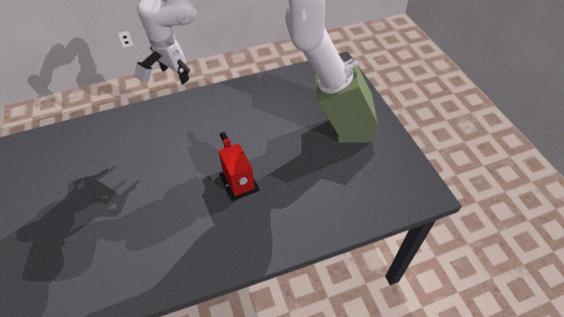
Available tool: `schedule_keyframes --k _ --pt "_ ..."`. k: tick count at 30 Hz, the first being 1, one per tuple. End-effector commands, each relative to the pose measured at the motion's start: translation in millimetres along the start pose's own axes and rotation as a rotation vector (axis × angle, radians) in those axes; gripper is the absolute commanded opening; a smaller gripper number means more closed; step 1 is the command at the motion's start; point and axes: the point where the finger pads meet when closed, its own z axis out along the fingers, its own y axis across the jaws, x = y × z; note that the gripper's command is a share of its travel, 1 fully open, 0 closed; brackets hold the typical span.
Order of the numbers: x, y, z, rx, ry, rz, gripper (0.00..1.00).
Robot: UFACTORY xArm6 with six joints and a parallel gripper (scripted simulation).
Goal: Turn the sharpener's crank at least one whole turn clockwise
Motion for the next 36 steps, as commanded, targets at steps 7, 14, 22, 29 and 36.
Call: schedule_keyframes --k 7,14,22,29,36 --pt "0.8 1.1 -1.4 -0.003 0.003 0.001 1.00" --pt "0.8 1.1 -1.4 -0.003 0.003 0.001 1.00" --pt "8.2 -28.6 12.9 0.000 0.022 -0.181 1.00" --pt "13.9 -62.0 26.5 0.003 0.047 -0.374 1.00" --pt "17.3 -97.4 38.6 0.006 0.076 -0.570 1.00"
